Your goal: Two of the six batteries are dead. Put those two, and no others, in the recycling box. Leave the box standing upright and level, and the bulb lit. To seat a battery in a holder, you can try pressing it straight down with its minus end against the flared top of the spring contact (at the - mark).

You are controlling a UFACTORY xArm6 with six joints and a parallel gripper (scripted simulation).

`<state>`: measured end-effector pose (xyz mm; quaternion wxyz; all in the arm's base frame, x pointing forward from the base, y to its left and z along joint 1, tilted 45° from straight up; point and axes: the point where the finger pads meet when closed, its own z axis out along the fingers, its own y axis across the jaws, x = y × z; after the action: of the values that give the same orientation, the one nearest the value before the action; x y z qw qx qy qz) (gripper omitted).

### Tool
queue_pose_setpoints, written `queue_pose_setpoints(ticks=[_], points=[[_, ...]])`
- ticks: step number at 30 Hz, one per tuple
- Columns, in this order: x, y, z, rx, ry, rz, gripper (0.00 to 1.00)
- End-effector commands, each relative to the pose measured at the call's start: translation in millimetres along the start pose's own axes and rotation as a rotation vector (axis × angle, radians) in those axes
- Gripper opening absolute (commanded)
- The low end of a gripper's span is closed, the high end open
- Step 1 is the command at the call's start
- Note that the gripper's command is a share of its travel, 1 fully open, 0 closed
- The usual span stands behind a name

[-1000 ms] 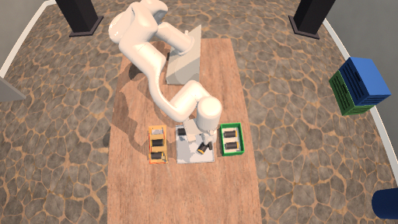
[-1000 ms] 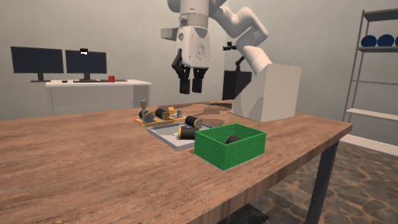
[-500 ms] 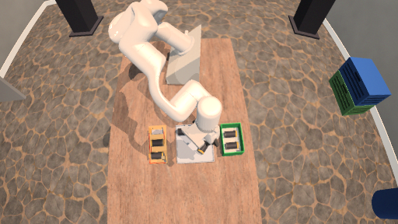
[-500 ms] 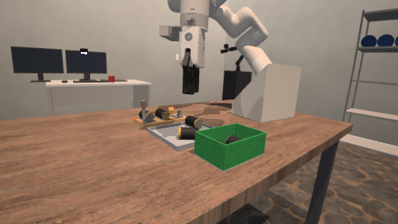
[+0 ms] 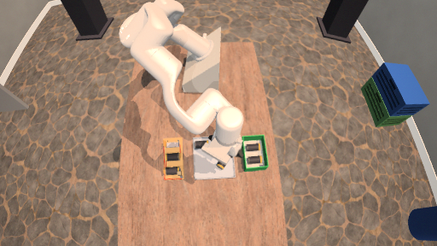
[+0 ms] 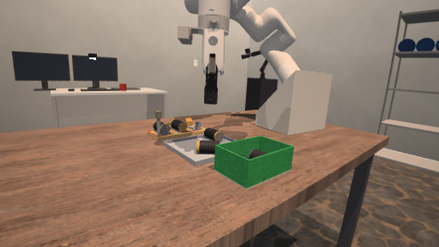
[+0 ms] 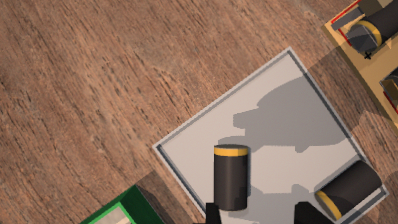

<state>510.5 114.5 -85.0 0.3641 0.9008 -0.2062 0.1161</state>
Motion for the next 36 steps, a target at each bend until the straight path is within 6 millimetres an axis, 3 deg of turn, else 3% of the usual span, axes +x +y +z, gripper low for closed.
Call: queue_pose_setpoints(ticks=[1,5,11,36], points=[[1.1,-0.9,-2.1,0.003,0.001,-0.005,0.51],[1.1,-0.9,2.3,0.003,0.001,-0.005,0.51],[1.2,-1.1,71.9,0.003,0.001,-0.005,0.51],[2.3,-2.1,76.3,0.003,0.001,-0.005,0.51]])
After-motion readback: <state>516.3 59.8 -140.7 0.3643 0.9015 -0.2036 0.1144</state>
